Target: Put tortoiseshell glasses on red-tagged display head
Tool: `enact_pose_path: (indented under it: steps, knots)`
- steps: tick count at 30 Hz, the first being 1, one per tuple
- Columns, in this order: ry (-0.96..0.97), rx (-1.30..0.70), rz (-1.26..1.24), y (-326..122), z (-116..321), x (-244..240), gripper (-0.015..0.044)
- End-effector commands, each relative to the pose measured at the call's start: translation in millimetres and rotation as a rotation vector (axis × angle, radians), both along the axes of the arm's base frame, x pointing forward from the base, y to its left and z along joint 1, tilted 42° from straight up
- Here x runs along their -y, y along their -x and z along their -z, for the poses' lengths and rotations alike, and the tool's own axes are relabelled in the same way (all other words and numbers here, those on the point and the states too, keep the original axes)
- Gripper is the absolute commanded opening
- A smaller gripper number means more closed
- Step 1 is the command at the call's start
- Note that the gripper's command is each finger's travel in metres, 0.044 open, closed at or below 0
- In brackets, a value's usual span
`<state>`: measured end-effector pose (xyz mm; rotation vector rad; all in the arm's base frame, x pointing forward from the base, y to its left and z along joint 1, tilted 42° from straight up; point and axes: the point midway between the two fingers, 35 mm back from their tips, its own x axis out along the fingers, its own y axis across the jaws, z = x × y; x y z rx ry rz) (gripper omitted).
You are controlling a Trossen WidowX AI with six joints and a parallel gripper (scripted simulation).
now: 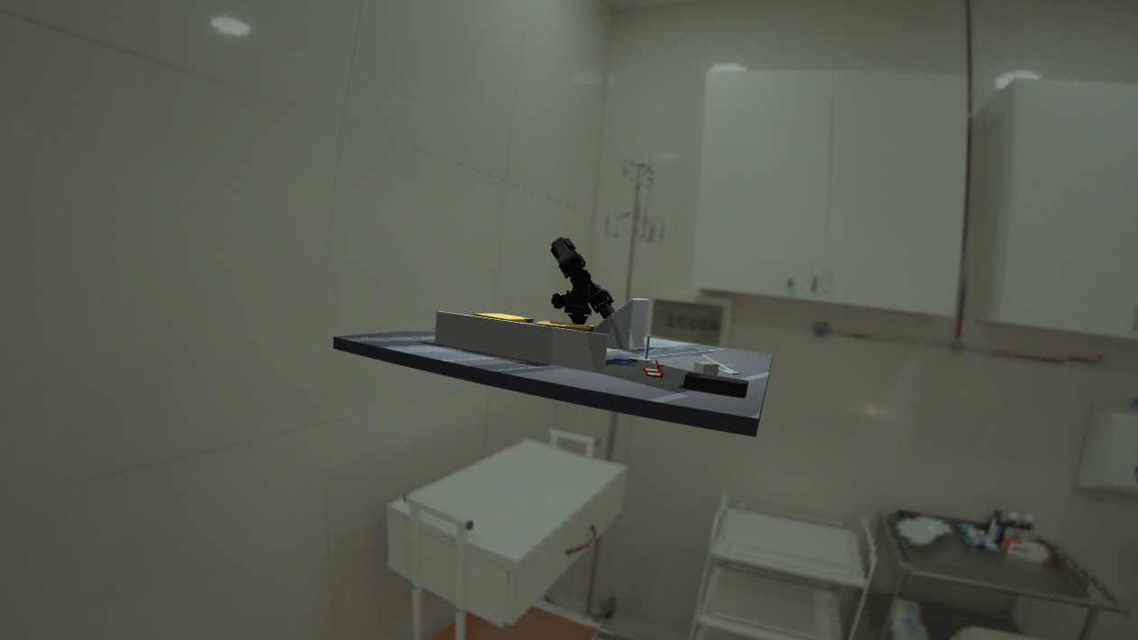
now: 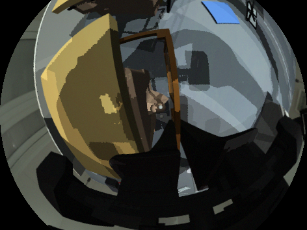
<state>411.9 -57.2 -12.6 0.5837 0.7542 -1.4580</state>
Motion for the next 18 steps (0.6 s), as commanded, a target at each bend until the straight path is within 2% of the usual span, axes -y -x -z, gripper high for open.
enact_pose_path:
  steps: [1,17,18]
  knots:
    - [0.004,-0.002,-0.004,-0.1,0.2,0.9,0.0]
    - [0.005,-0.002,-0.004,-0.2,3.6,4.1,0.0]
    - [-0.001,0.003,0.0,-0.8,2.9,3.1,0.0026]
